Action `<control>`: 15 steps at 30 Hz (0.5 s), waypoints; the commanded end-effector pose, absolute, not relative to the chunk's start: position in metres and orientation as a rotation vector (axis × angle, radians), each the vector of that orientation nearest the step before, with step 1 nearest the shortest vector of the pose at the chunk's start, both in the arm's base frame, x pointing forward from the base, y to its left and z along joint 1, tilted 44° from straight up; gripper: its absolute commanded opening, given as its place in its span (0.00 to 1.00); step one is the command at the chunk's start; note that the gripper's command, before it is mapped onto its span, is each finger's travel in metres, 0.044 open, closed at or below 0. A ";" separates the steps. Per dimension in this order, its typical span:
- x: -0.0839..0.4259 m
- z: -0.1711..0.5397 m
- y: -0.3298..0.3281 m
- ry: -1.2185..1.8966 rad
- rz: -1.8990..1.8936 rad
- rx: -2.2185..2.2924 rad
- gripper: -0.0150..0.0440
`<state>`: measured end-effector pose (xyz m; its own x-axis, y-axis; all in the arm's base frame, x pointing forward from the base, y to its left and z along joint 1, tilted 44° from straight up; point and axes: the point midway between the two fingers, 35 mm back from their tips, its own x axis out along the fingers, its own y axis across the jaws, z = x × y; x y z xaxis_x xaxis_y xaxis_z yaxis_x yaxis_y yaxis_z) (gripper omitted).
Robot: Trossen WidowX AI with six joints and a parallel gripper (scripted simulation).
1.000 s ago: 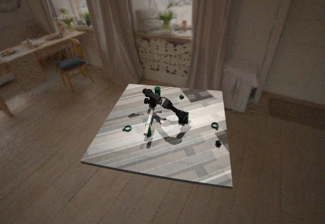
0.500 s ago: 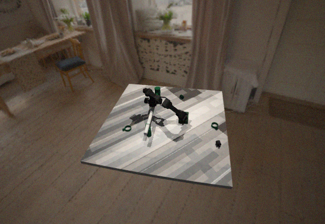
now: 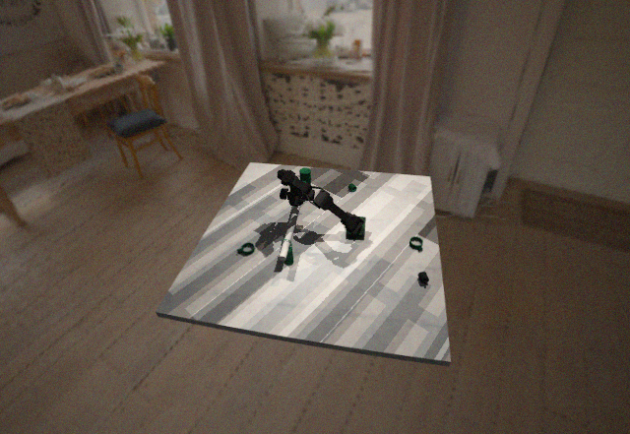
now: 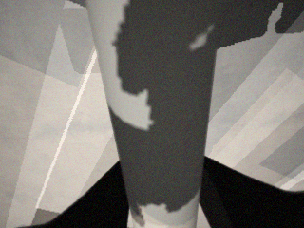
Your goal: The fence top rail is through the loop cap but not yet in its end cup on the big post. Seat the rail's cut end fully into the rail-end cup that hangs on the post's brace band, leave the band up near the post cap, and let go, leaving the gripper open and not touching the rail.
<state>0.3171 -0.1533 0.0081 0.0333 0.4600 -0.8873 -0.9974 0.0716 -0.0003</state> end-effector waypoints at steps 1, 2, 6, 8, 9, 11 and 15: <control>0.317 0.008 -0.163 0.882 1.322 -0.824 0.25; 0.317 0.008 -0.163 0.882 1.322 -0.824 0.25; 0.316 0.006 -0.165 0.882 1.322 -0.825 0.25; 0.316 0.006 -0.166 0.882 1.322 -0.825 0.25; 0.316 0.006 -0.166 0.882 1.322 -0.825 0.25; 0.316 0.005 -0.167 0.882 1.322 -0.825 0.25; 0.316 0.004 -0.169 0.882 1.322 -0.825 0.25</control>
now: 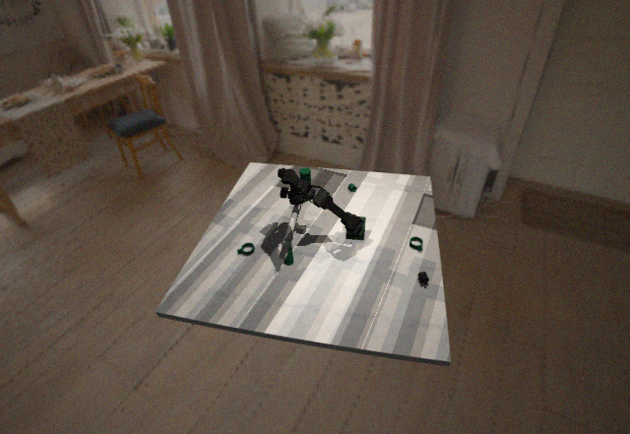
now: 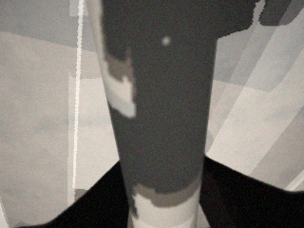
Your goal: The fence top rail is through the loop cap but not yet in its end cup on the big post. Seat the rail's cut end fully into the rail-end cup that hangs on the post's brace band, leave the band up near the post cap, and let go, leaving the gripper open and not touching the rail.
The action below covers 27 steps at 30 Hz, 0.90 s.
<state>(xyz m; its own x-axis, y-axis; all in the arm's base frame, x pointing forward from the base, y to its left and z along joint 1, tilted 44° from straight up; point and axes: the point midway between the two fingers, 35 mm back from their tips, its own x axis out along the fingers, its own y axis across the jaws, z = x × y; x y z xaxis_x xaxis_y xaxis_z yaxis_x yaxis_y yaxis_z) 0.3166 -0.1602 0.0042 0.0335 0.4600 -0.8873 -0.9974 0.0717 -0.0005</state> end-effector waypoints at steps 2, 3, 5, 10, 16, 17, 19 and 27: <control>0.316 0.003 -0.170 0.882 1.322 -0.825 0.25; 0.316 0.003 -0.170 0.882 1.322 -0.825 0.25; 0.316 0.002 -0.171 0.883 1.322 -0.825 0.25; 0.316 0.000 -0.173 0.883 1.322 -0.825 0.25; 0.316 -0.002 -0.175 0.883 1.321 -0.825 0.25; 0.316 -0.002 -0.176 0.883 1.321 -0.825 0.25; 0.316 -0.001 -0.167 0.871 1.336 -0.811 0.25; 0.316 -0.001 -0.167 0.871 1.336 -0.811 0.30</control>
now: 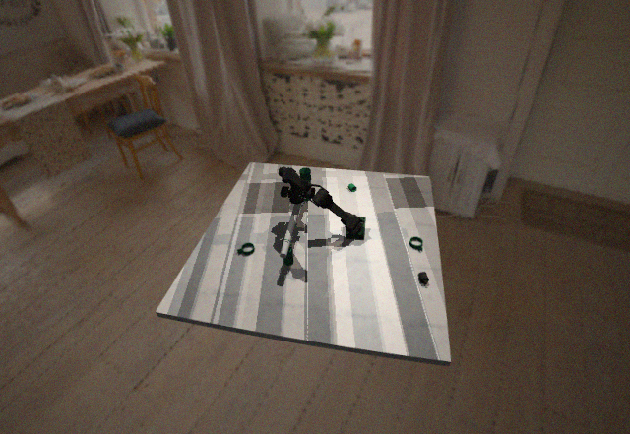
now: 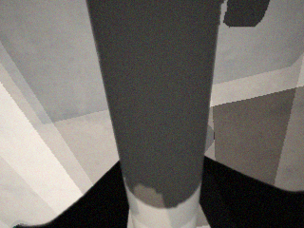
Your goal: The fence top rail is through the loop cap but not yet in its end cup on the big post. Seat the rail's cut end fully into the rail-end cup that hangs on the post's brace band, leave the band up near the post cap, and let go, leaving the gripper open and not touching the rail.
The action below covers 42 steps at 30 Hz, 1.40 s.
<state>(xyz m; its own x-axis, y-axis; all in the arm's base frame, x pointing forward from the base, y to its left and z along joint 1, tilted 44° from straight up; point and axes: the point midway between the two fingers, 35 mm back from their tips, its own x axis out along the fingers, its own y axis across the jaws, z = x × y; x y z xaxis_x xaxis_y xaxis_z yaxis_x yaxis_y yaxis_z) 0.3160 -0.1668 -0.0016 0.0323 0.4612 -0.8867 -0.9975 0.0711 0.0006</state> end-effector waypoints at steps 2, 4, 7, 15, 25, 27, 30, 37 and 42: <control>0.316 -0.001 -0.167 0.871 1.336 -0.811 0.39; 0.316 -0.001 -0.167 0.871 1.336 -0.811 0.48; 0.316 -0.001 -0.167 0.871 1.336 -0.811 0.61; 0.316 0.031 -0.165 0.871 1.338 -0.809 0.97; 0.315 0.055 -0.167 0.869 1.336 -0.819 1.00; 0.314 0.066 -0.172 0.870 1.336 -0.818 1.00; 0.311 0.088 -0.182 0.870 1.337 -0.818 1.00; 0.310 0.095 -0.184 0.870 1.337 -0.817 1.00; 0.310 0.095 -0.184 0.870 1.337 -0.817 1.00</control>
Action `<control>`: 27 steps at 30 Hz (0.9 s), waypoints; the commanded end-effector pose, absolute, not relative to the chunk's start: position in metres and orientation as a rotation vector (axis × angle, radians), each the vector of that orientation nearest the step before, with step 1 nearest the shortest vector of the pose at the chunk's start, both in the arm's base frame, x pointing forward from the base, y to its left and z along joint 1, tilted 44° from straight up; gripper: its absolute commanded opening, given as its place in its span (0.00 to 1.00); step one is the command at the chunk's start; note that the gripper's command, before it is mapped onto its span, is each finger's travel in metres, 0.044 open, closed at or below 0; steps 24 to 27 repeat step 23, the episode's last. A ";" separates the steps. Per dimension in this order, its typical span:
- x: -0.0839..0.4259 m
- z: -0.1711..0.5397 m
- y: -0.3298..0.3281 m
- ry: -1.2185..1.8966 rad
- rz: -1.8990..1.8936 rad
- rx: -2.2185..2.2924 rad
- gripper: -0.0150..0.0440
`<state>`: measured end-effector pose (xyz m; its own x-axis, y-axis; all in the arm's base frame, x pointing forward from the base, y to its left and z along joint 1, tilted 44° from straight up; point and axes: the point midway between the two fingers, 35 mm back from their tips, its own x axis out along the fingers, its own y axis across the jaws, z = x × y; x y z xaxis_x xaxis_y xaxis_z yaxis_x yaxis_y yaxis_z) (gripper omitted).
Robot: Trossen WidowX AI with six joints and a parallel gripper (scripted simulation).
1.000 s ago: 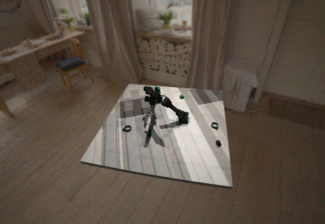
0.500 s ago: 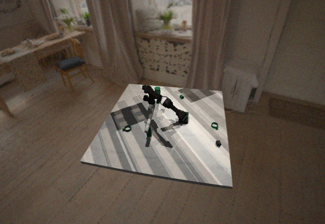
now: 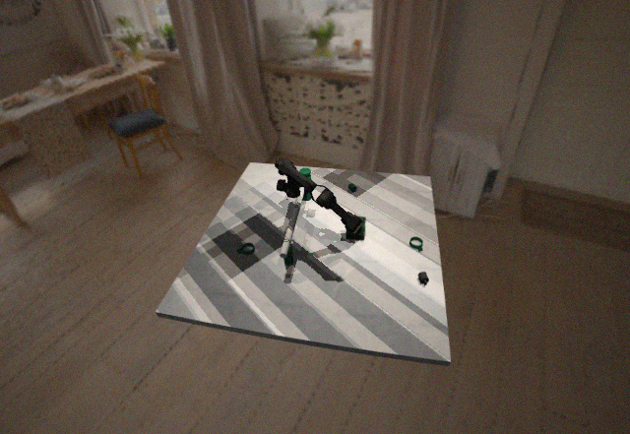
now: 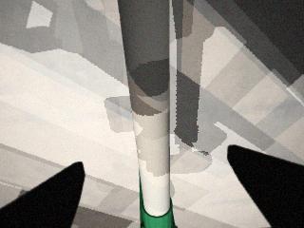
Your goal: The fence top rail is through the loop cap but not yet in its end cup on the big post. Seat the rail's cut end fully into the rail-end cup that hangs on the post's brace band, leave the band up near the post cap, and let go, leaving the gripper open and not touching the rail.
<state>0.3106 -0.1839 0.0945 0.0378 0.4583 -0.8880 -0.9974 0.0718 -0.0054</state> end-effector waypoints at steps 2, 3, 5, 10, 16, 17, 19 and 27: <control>0.310 0.095 -0.184 0.870 1.337 -0.817 1.00; 0.310 0.095 -0.184 0.870 1.337 -0.817 1.00; 0.310 0.095 -0.184 0.870 1.337 -0.817 1.00; 0.310 0.095 -0.184 0.870 1.337 -0.817 1.00; 0.310 0.095 -0.184 0.870 1.337 -0.817 1.00; 0.310 0.095 -0.184 0.870 1.337 -0.817 1.00; 0.310 0.095 -0.184 0.870 1.337 -0.817 1.00; 0.310 0.095 -0.184 0.870 1.337 -0.817 1.00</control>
